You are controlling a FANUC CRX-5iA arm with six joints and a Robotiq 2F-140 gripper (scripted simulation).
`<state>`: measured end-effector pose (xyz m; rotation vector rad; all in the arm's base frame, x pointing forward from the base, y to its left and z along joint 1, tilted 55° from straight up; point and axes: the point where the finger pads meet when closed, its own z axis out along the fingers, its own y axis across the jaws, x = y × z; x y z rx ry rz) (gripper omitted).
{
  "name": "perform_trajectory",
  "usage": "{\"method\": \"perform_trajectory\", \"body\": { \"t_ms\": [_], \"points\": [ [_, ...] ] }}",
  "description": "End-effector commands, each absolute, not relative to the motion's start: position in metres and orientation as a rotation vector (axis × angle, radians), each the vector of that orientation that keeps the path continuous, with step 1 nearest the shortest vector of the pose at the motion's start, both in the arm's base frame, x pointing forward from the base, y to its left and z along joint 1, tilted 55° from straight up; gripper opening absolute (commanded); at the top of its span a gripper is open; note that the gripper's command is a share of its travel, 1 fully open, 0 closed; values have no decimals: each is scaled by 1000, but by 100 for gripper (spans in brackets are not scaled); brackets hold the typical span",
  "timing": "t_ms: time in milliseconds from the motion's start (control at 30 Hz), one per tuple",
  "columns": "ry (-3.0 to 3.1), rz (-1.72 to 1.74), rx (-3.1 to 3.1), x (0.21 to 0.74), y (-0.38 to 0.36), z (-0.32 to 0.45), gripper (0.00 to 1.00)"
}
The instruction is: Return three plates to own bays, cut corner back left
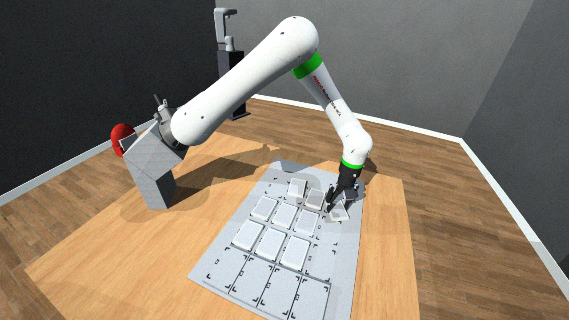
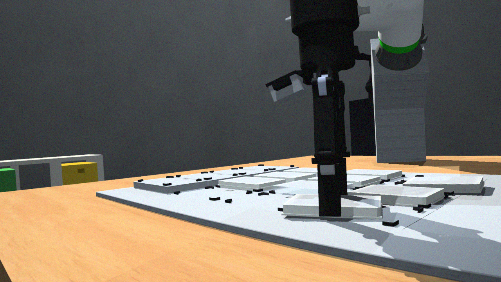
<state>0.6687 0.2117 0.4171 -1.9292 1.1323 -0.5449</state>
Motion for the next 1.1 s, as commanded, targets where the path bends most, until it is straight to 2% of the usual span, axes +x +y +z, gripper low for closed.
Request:
{"method": "perform_trajectory", "body": {
  "t_ms": [0,1067],
  "points": [
    [1131,-547,-1927,669,211,419,59],
    [1131,-547,-1928,668,211,419,58]
  ]
}}
